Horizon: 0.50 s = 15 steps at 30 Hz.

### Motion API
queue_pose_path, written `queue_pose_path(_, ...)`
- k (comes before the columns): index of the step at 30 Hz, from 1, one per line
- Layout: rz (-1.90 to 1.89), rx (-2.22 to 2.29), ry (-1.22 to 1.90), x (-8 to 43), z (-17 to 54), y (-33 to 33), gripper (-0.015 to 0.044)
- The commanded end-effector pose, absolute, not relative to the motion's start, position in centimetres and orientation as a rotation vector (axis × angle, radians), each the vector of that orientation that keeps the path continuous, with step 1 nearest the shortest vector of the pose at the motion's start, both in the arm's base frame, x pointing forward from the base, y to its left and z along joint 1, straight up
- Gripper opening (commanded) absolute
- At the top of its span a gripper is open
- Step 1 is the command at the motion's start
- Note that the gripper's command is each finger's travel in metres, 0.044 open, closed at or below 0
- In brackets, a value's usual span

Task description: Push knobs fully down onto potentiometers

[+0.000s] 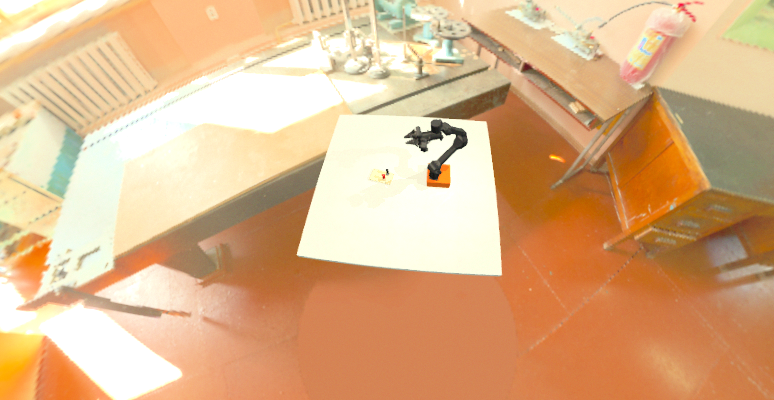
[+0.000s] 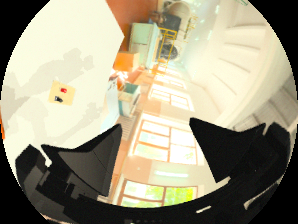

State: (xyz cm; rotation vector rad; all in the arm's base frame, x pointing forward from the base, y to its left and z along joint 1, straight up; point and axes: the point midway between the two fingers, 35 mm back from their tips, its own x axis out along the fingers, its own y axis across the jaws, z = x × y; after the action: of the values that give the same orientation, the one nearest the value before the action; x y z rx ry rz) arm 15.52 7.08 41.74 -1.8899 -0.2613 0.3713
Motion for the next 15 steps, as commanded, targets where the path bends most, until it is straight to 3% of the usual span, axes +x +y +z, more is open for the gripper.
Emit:
queue_pose_path(1, 0.373, -1.89, -0.26, 15.6, 41.7, 7.1, 0.0374)
queue_pose_path(15, 0.581, -1.876, 0.002, 20.9, 36.8, 10.2, 0.0006)
